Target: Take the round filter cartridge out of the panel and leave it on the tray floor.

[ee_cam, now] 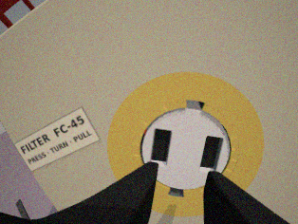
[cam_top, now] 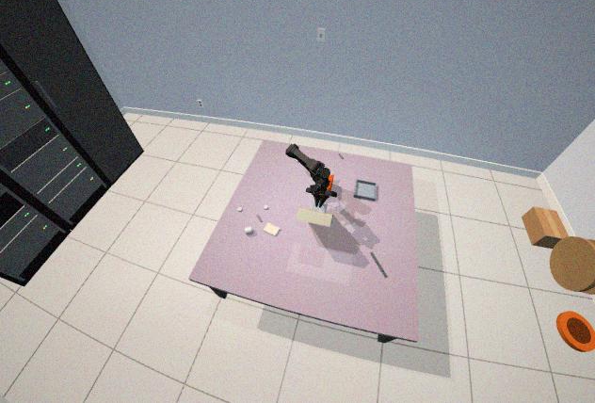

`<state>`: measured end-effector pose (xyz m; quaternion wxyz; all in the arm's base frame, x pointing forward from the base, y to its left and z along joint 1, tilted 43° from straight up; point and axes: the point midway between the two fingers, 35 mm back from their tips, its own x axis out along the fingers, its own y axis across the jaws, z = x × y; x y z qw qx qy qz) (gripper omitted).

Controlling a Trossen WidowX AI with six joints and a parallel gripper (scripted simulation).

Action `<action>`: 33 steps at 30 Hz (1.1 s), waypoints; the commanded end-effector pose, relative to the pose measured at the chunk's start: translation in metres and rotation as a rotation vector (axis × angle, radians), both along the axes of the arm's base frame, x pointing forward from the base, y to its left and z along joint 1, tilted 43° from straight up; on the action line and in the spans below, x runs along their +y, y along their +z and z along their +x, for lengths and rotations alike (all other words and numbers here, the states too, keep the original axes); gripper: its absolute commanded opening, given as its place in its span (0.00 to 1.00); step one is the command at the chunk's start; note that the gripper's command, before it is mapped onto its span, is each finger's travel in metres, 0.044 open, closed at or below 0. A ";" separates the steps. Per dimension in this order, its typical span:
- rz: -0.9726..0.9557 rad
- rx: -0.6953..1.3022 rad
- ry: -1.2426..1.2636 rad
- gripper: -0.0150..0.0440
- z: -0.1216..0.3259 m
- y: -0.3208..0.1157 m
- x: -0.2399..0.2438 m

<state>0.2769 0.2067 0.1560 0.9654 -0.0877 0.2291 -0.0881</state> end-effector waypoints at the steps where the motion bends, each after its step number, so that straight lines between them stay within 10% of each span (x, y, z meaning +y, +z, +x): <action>1: -0.006 0.004 0.000 0.42 0.006 -0.004 -0.003; 33: -0.008 -0.003 0.002 0.42 0.018 -0.009 -0.006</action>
